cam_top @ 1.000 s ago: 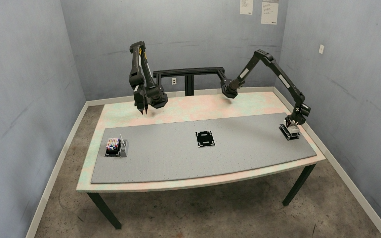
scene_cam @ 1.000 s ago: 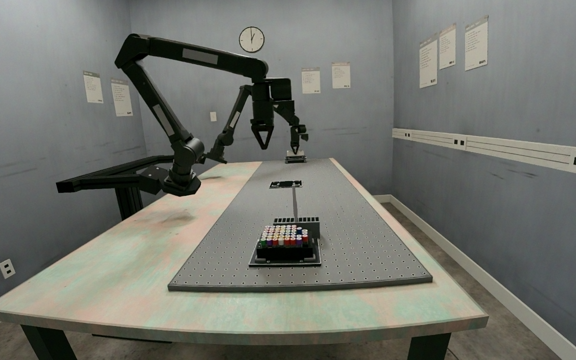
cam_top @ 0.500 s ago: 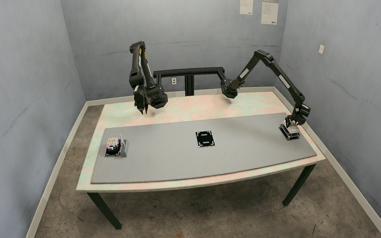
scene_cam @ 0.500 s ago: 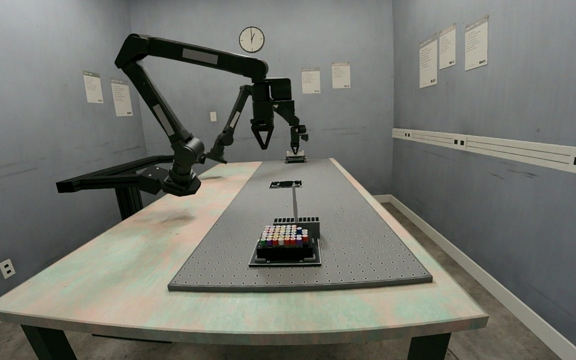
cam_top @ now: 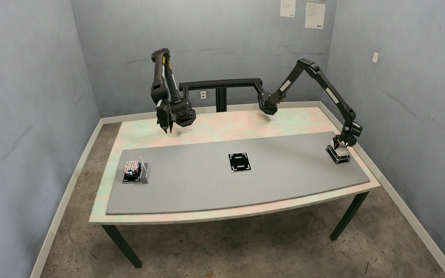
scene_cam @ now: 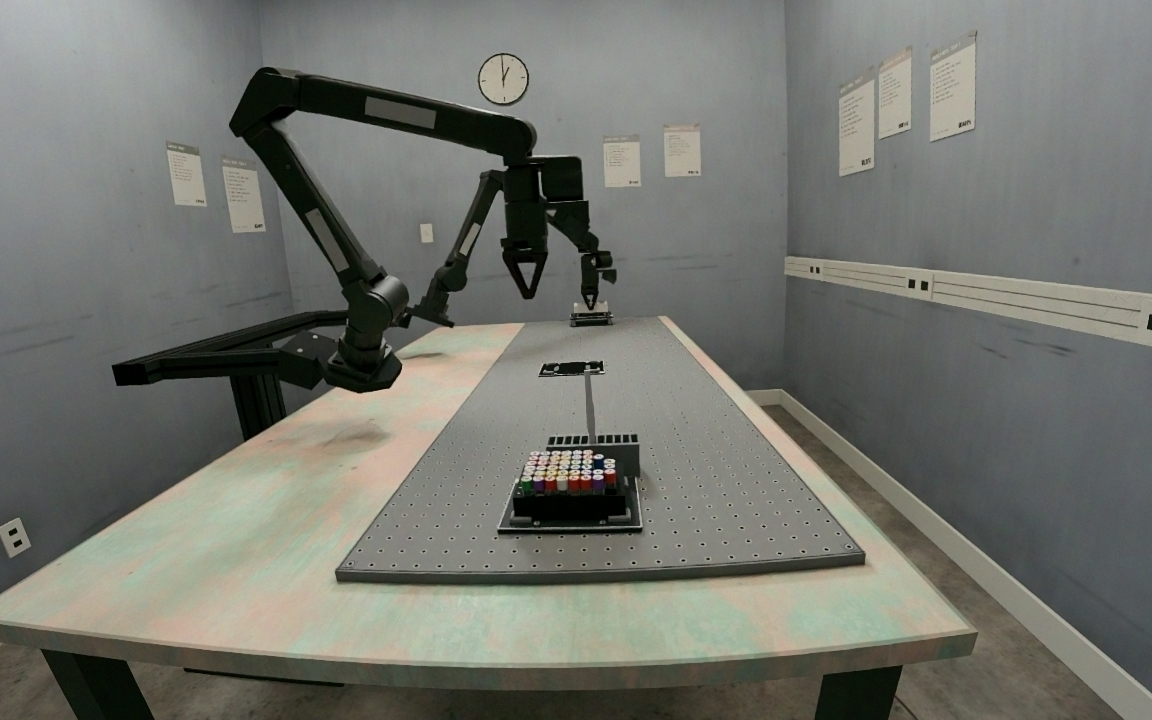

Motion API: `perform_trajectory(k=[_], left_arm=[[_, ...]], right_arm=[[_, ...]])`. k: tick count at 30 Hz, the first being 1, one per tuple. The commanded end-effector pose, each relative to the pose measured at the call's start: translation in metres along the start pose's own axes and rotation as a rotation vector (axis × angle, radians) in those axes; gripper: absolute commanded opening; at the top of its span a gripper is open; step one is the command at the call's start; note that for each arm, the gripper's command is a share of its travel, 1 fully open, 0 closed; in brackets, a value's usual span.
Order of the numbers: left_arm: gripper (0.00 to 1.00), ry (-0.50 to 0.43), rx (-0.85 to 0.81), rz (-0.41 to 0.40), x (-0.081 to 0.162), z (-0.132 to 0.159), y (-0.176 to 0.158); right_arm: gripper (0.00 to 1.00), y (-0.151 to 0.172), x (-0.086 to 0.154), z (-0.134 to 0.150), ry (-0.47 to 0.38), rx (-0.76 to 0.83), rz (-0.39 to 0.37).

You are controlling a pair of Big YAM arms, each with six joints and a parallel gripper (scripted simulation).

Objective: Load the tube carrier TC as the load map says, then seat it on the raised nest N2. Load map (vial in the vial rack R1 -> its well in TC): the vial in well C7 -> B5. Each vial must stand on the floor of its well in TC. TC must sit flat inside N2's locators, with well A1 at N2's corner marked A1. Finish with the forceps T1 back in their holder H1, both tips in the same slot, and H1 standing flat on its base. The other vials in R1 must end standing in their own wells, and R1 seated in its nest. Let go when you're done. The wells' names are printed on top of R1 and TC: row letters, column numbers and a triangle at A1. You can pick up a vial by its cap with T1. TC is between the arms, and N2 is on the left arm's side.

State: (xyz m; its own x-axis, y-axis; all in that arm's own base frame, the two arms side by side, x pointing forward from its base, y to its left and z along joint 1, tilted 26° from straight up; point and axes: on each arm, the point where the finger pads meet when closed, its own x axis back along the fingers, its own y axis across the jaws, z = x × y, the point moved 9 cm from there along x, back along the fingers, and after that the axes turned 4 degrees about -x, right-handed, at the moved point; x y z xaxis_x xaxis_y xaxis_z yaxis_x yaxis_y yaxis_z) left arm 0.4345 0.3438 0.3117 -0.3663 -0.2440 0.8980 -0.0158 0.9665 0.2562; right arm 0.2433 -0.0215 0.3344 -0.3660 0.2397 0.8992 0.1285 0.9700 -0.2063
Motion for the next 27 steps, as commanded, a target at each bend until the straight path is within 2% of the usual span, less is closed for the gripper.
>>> perform_trajectory(k=[1, 4, 27], left_arm=[[0.00, -0.012, 0.006, -0.010, 0.001, -0.005, -0.002], [0.00, -0.026, 0.005, -0.022, 0.009, -0.010, 0.002], [0.00, -0.012, 0.006, -0.010, -0.004, -0.006, -0.002]], right_arm=[[0.24, -0.003, 0.012, -0.007, -0.032, -0.022, 0.004], [0.24, -0.003, 0.012, -0.007, -0.032, -0.022, 0.004], [0.24, -0.003, 0.012, -0.007, -0.032, -0.022, 0.004]])
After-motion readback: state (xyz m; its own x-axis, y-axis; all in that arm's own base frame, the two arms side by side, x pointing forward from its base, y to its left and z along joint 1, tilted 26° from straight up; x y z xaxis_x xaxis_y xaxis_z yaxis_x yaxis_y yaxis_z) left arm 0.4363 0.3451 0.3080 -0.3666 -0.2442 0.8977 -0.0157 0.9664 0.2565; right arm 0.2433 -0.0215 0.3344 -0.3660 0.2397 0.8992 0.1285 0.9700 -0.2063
